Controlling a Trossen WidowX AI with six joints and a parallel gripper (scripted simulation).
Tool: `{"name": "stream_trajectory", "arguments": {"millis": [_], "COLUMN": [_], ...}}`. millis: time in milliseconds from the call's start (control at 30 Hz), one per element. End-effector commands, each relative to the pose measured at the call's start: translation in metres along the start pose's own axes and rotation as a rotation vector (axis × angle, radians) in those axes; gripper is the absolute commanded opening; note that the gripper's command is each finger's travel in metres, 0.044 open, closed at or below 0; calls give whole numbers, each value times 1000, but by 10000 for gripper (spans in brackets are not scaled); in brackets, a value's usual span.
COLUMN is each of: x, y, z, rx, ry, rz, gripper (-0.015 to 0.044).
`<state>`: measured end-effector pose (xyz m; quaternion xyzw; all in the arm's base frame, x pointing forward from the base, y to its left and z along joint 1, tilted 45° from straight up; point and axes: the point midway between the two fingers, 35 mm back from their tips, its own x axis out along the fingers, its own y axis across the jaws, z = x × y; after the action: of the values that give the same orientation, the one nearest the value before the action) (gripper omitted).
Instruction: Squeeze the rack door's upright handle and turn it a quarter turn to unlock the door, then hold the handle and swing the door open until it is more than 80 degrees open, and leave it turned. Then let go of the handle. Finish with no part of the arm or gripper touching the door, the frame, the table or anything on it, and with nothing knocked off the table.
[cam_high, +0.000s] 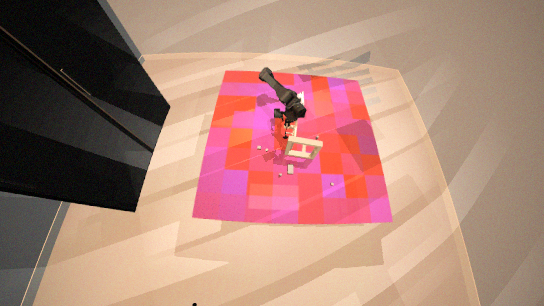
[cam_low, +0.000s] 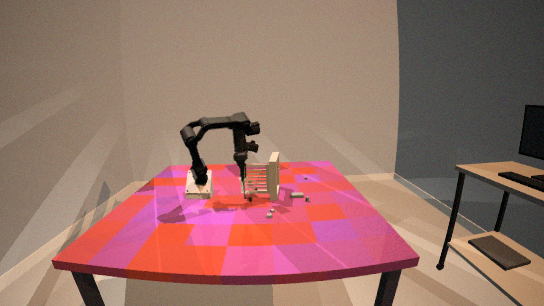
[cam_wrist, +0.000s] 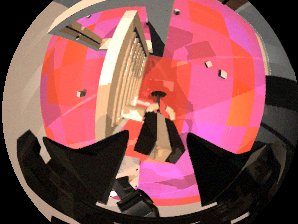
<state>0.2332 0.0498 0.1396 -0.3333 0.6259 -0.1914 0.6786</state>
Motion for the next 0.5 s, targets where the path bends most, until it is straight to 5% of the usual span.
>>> {"name": "stream_trajectory", "arguments": {"millis": [0,467], "x": [-10,-36], "y": [0,-1], "z": [1,-1], "rx": [-11,-41], "ry": [-24,-90], "rz": [17,51], "gripper": [292,292]}}
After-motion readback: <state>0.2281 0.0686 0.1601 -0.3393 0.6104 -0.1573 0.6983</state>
